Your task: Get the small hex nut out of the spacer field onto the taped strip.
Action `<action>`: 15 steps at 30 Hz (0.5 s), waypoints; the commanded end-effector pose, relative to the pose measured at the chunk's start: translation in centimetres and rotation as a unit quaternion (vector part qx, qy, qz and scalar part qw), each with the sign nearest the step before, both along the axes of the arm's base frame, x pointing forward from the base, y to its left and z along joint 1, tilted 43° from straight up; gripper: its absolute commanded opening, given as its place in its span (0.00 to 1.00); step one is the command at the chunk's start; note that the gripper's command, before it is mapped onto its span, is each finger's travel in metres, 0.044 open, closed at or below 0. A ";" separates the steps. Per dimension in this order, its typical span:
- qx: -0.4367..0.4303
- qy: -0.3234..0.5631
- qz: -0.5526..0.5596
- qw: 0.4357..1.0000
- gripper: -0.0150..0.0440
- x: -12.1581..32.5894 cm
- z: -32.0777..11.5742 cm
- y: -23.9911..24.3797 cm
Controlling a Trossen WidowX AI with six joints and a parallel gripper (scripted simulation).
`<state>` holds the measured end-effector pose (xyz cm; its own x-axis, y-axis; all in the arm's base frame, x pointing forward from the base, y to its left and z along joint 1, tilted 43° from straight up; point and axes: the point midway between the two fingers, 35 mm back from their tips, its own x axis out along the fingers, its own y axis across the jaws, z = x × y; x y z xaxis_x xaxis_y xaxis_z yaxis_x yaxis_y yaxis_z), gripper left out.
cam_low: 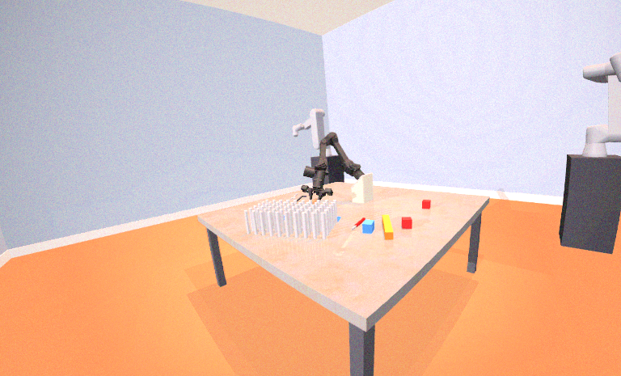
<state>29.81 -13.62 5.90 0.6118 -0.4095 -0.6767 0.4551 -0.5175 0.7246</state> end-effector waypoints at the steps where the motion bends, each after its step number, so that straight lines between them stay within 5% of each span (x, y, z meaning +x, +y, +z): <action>1: 0.000 -0.005 0.001 1.000 0.25 0.4 0.2 0.1; 15: 0.000 -0.005 0.000 1.000 0.25 1.2 0.0 0.4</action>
<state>30.61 -13.30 5.69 0.6118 -0.4094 -0.6768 0.4546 -0.5182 0.7244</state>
